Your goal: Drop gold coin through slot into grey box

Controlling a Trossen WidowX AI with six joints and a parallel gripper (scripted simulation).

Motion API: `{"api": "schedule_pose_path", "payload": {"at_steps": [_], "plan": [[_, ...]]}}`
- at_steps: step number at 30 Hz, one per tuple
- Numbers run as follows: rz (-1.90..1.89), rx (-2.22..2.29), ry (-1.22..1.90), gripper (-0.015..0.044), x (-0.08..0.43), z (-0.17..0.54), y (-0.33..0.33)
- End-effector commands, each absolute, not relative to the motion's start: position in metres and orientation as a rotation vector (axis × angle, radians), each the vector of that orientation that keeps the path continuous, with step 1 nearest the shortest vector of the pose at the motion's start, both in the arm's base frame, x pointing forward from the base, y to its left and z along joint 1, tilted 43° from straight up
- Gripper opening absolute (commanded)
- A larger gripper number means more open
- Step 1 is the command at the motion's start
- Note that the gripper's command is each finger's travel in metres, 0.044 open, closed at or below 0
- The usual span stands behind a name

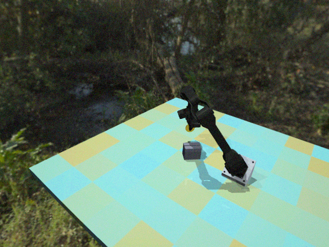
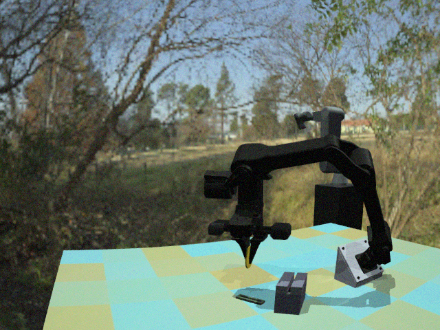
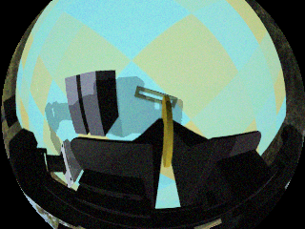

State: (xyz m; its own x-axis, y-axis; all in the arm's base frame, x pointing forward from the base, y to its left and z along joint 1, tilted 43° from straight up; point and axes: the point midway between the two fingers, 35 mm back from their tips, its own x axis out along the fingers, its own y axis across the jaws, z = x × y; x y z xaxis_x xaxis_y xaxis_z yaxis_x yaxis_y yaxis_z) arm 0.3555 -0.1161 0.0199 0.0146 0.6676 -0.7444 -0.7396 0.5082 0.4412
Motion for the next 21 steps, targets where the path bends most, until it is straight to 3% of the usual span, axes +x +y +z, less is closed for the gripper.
{"api": "schedule_pose_path", "payload": {"at_steps": [1, 21], "plan": [[1.089, -0.066, 1.118, 0.0, 0.354, 0.021, -0.116], [1.09, -0.062, 1.12, 0.0, 0.322, 0.049, -0.089]]}}
